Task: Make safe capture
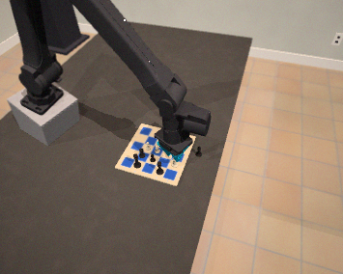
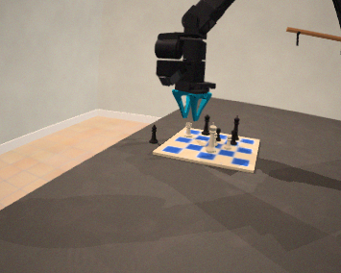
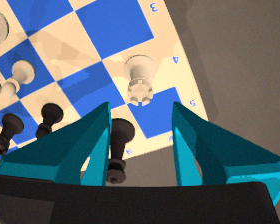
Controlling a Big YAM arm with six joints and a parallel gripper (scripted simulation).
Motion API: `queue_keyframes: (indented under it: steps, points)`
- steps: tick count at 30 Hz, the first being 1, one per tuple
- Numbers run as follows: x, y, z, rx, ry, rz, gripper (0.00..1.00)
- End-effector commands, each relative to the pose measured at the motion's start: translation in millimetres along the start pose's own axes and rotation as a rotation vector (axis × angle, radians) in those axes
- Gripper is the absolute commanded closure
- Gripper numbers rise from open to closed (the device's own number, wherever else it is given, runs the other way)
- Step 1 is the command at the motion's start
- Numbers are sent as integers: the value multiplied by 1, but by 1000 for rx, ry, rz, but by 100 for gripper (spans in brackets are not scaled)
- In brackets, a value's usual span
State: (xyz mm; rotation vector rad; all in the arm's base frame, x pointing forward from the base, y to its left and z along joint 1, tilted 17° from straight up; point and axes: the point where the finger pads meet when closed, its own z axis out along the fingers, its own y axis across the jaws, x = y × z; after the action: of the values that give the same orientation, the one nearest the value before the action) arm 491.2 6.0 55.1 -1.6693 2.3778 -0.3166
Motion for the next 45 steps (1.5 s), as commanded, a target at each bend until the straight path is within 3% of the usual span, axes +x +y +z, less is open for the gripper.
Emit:
queue_keyframes:
  steps: [1, 13, 28, 45]
  points:
    - [-2, -3, 2, 0, -3, 2, 65]
    - [-3, -4, 3, 5, -5, 2, 65]
    - [3, -6, 27, 9, -4, 3, 65]
    - [2, -9, 33, 14, -6, 5, 65]
